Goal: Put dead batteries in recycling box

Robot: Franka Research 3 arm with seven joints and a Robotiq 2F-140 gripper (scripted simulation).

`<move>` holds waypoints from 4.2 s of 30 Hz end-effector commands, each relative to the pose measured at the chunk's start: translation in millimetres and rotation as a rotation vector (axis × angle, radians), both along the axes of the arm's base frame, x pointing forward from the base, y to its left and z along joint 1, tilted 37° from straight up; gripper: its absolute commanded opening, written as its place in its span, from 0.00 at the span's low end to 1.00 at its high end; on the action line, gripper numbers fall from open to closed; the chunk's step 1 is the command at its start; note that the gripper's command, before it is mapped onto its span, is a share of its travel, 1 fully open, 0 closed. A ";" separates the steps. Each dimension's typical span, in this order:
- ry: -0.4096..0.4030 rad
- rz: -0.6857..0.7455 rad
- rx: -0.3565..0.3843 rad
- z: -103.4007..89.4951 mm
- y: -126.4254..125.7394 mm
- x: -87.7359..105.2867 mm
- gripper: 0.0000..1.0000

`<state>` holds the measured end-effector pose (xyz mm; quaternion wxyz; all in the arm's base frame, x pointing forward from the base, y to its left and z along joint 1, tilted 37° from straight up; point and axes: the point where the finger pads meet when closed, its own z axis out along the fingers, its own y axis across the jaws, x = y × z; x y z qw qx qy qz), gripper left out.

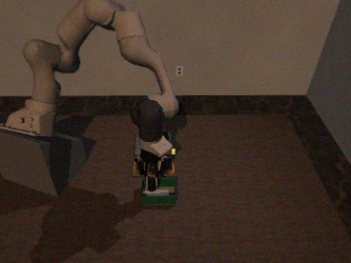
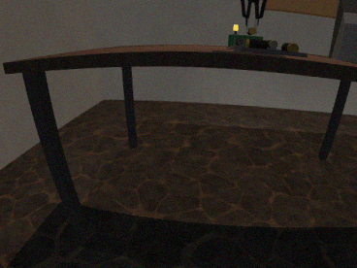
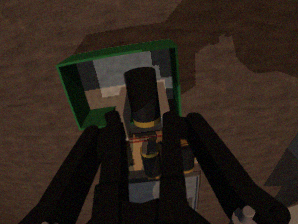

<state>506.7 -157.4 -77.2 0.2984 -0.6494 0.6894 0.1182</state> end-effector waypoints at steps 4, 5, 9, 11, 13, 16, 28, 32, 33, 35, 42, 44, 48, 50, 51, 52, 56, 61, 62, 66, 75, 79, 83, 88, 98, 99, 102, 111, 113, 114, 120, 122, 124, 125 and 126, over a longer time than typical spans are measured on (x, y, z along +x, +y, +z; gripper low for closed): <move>0.001 -0.003 -0.003 -0.2 -2.0 -1.2 0.16; 0.001 -0.003 -0.003 -0.2 -2.0 -1.2 0.16; 0.001 -0.003 -0.003 -0.2 -2.0 -1.2 0.16; 0.001 -0.003 -0.003 -0.2 -2.0 -1.2 0.16; 0.001 -0.003 -0.003 -0.2 -2.0 -1.2 0.16; 0.001 -0.003 -0.003 -0.2 -2.0 -1.2 0.16; 0.001 -0.003 -0.003 -0.2 -2.0 -1.2 0.16; 0.001 -0.003 -0.003 -0.2 -2.0 -1.2 0.16; 0.001 -0.003 -0.003 -0.2 -2.0 -1.2 0.16; 0.001 -0.003 -0.003 -0.3 -2.0 -1.4 0.16; 0.001 -0.003 -0.003 -0.5 -1.9 -2.2 0.16; 0.001 -0.003 -0.003 -0.5 -1.9 -2.2 0.16; 0.001 -0.003 -0.003 -0.5 -1.9 -2.2 0.16; 0.001 -0.003 -0.003 -0.5 -1.9 -2.2 0.16; 0.001 -0.003 -0.003 -0.5 -1.9 -2.2 0.16; 0.001 -0.003 -0.003 -0.5 -1.9 -2.2 0.16; 0.001 -0.003 -0.003 -0.5 -1.9 -2.2 0.16; 0.001 -0.003 -0.003 -0.5 -1.9 -2.2 0.16; 0.001 -0.003 -0.003 -0.5 -1.9 -2.2 0.16; 0.001 -0.003 -0.003 -0.5 -1.9 -2.2 0.16; 0.001 -0.003 -0.003 -0.5 -1.9 -2.2 0.16; 0.001 -0.003 -0.003 -2.2 -0.7 -1.7 0.16; 0.001 -0.003 -0.003 -5.5 1.6 -0.6 0.16; 0.001 -0.003 -0.003 -21.2 12.3 4.5 0.16; 0.001 -0.003 -0.003 -50.6 32.6 14.1 0.16; 0.001 -0.003 -0.003 -50.6 32.6 14.1 0.16; 0.001 -0.003 -0.003 -52.0 33.5 14.5 0.16; 0.001 -0.003 -0.003 -52.2 33.7 14.6 0.16; 0.001 -0.003 -0.003 -52.2 33.7 14.6 0.16; 0.001 -0.003 -0.003 -52.2 33.7 14.6 0.29; 0.001 -0.003 -0.003 -52.2 33.7 14.6 0.29; 0.001 -0.003 -0.003 -52.2 33.7 14.6 0.29; 0.001 -0.003 -0.003 -52.2 33.7 14.6 0.29; 0.001 -0.003 -0.003 -52.2 33.7 14.6 0.29; 0.001 -0.003 -0.003 -52.2 33.7 14.6 0.29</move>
